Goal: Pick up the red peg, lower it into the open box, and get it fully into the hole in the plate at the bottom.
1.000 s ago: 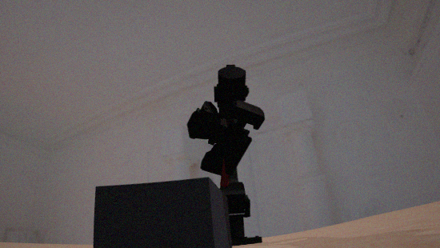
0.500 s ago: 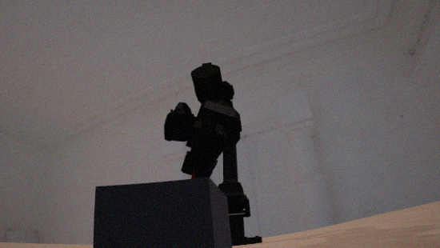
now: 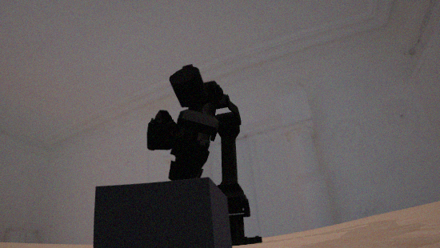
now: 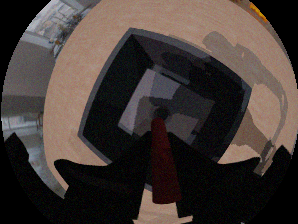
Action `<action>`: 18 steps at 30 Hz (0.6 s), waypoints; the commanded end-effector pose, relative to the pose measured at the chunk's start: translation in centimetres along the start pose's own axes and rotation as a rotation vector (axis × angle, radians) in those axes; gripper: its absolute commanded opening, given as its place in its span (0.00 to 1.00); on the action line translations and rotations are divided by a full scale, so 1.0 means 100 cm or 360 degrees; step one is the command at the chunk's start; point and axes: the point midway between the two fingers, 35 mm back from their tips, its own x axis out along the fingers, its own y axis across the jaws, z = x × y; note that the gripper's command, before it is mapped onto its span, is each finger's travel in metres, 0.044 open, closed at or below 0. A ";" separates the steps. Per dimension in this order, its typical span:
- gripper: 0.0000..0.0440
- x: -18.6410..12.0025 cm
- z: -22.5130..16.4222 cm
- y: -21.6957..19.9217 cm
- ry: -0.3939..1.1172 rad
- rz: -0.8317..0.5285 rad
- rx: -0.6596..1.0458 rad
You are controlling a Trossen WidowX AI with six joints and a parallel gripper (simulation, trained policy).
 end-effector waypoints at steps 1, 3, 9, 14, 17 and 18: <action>0.03 0.011 0.001 0.000 0.0031 -0.0029 -0.0011; 0.03 0.016 0.001 -0.001 0.0042 -0.0049 -0.0017; 0.16 0.030 0.003 -0.003 0.0065 -0.0106 -0.0055; 0.36 0.035 0.006 -0.005 0.0084 -0.0158 -0.0108; 0.36 0.035 0.006 -0.004 0.0095 -0.0188 -0.0131; 0.35 0.035 0.006 -0.003 0.0099 -0.0195 -0.0140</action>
